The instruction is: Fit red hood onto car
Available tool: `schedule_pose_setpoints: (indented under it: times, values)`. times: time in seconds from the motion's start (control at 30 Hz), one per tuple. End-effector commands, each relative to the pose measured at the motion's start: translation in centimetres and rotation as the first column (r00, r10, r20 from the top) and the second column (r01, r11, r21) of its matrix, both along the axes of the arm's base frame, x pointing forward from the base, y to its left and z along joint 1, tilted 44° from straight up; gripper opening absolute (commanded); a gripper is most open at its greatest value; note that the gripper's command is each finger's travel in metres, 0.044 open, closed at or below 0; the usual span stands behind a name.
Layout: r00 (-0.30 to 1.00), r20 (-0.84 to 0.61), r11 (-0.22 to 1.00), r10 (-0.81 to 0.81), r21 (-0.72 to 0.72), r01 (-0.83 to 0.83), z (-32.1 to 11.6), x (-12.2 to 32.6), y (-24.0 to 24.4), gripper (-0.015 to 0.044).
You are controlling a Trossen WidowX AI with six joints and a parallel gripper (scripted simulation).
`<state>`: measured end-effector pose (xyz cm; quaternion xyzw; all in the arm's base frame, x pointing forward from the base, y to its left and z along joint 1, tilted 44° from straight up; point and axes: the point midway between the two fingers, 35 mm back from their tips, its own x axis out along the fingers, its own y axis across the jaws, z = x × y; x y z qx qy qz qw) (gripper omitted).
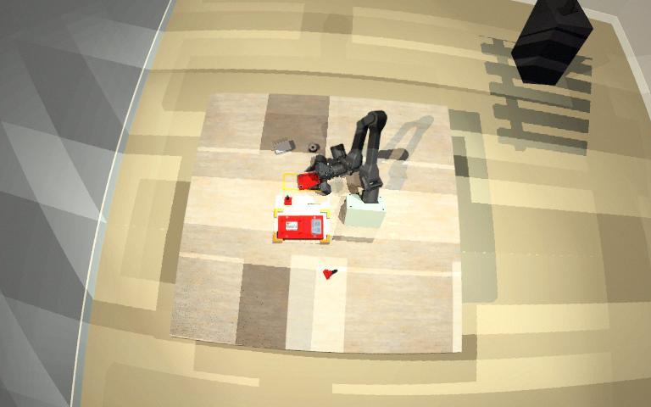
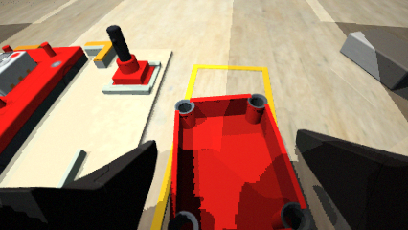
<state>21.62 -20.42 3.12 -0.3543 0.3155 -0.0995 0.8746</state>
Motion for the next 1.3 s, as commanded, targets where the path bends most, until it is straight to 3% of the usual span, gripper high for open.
schedule_pose_setpoints:
  times: [0.0,0.8,0.93,1.27]
  values:
    - [1.000,0.002,1.000,0.008,-0.007,-0.008,-0.03,0.07,-0.14,0.0440]
    - [1.000,0.002,1.000,0.008,-0.007,-0.008,-0.90,-0.16,-0.90,0.0440]
    - [1.000,0.000,1.000,0.000,0.000,0.000,-0.90,-0.24,-0.80,0.0335]
    - [1.000,0.000,1.000,0.000,0.000,0.000,-0.88,-0.23,-0.78,0.0249]
